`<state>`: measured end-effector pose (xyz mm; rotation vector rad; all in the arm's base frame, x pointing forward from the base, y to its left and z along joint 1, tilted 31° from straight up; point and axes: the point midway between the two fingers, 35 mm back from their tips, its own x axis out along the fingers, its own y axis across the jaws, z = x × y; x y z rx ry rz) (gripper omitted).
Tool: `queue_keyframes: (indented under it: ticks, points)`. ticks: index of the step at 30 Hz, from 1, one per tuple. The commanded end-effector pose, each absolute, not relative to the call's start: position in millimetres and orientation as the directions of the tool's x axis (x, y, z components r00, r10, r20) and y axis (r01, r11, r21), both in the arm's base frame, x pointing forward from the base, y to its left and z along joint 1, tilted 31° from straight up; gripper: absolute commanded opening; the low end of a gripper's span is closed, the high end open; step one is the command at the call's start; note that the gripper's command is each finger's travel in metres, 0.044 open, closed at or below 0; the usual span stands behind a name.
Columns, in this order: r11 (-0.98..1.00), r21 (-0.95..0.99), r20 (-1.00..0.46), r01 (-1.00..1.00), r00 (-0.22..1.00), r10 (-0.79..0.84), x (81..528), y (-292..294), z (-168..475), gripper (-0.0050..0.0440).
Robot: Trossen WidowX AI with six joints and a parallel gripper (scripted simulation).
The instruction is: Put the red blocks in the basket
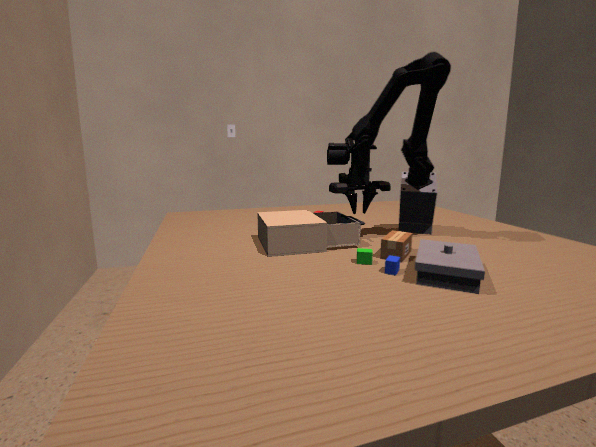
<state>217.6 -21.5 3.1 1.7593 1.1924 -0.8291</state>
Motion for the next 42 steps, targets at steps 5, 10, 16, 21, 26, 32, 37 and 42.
queue_keyframes:
  ticks: [5, 10, 16, 21, 26, 32, 37, 42]
  points:
    - [-0.199, 0.287, -0.856, 0.937, 0.344, 0.385, 214, -31, 22, 0.0148]
    - [-0.199, 0.287, -0.856, 0.937, 0.344, 0.385, 210, -35, 31, 0.0148]
    - [-0.199, 0.287, -0.856, 0.937, 0.344, 0.385, 205, -41, 45, 0.0148]
    - [-0.199, 0.287, -0.856, 0.937, 0.344, 0.385, 204, -42, 47, 0.0148]
    - [-0.016, 0.366, -0.856, 0.930, 0.344, 0.385, 231, -43, 58, 0.0232]
    - [0.344, 0.479, -0.856, 0.807, 0.344, 0.385, 245, -44, 63, 0.0232]
    - [0.606, 0.516, -0.856, 0.606, 0.344, 0.385, 268, -44, 73, 0.0232]
    - [0.732, 0.510, -0.856, 0.452, 0.344, 0.385, 285, -43, 81, 0.0232]
